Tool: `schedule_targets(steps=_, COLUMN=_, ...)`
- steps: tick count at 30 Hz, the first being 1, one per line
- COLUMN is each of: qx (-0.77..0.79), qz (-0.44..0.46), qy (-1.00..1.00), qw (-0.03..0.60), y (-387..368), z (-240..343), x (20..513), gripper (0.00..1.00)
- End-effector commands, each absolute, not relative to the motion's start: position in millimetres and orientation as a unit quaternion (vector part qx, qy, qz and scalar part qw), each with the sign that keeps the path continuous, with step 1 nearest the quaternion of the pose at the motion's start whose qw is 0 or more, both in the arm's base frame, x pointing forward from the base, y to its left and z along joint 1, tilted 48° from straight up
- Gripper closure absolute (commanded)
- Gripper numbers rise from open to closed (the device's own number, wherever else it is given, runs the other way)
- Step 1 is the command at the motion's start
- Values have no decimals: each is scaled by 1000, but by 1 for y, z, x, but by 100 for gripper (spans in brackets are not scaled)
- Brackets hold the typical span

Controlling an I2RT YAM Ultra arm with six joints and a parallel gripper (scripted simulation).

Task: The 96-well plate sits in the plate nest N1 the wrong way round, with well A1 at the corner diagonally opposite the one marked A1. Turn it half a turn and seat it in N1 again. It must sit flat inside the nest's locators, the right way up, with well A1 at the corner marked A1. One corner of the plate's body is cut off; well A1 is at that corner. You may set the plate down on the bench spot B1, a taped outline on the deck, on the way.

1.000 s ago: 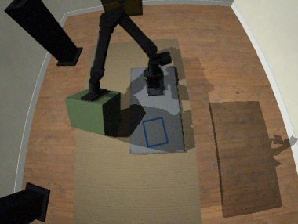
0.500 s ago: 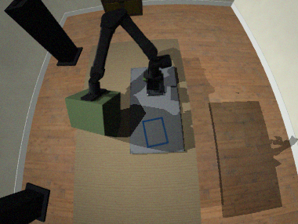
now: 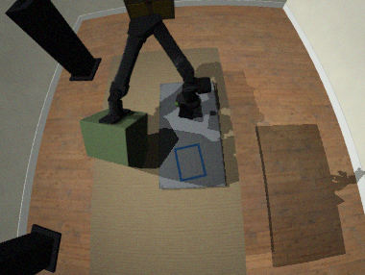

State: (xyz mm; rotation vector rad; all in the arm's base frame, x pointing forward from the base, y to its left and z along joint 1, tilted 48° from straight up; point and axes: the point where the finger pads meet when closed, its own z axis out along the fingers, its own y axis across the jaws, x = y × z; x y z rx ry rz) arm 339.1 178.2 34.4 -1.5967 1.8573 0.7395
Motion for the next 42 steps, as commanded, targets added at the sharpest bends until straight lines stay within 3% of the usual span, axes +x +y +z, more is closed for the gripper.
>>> schedule_targets(steps=1, qx=-597, qz=271, qy=691, qw=305, y=170, z=40, x=346, gripper=100)
schedule_targets(steps=42, qx=-596, qz=270, qy=692, qw=304, y=89, z=-53, x=362, gripper=100)
